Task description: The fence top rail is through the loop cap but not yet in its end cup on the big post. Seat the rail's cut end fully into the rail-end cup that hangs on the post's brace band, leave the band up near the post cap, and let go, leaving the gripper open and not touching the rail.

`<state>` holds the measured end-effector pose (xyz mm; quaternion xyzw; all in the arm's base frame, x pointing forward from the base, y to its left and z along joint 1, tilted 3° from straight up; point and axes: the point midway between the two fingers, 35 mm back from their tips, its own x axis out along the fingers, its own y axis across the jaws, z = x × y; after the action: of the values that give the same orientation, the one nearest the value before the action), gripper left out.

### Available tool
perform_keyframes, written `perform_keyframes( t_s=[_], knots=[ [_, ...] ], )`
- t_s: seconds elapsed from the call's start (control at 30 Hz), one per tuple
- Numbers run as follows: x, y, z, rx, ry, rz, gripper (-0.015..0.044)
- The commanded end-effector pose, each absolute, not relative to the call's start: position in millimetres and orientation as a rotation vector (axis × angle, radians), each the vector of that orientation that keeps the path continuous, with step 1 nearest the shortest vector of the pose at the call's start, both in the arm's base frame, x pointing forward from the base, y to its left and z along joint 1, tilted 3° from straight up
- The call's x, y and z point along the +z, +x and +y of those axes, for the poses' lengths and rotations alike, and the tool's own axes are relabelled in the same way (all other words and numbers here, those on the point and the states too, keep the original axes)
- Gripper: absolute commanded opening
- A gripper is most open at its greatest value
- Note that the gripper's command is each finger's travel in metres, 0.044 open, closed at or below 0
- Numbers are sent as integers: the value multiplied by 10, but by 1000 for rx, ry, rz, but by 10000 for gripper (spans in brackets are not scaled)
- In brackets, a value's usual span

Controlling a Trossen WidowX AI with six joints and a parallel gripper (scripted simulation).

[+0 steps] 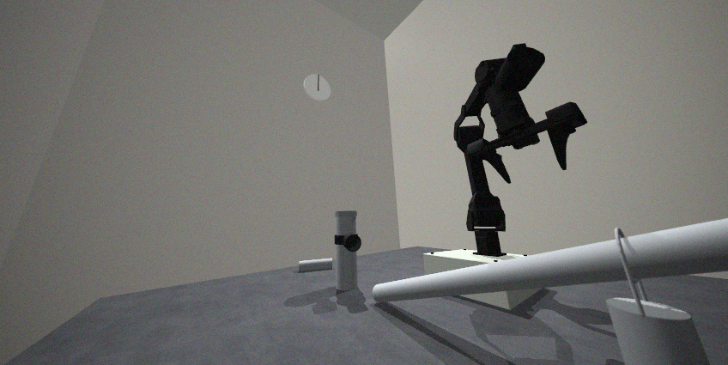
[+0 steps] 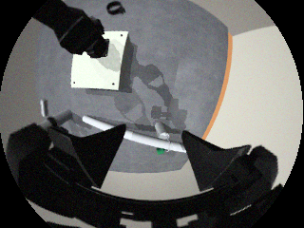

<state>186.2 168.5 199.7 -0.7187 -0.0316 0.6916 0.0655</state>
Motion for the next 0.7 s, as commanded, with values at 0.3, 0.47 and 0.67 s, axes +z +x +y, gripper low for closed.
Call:
perform_keyframes(
  t_s=[0.3,0.47,0.67],
  knots=[
    [1936,2405,1154,1373,-1545,721,440],
    [1913,2647,760,919,-1086,977,440],
    [1900,2803,368,514,-652,1090,440]
  ],
)
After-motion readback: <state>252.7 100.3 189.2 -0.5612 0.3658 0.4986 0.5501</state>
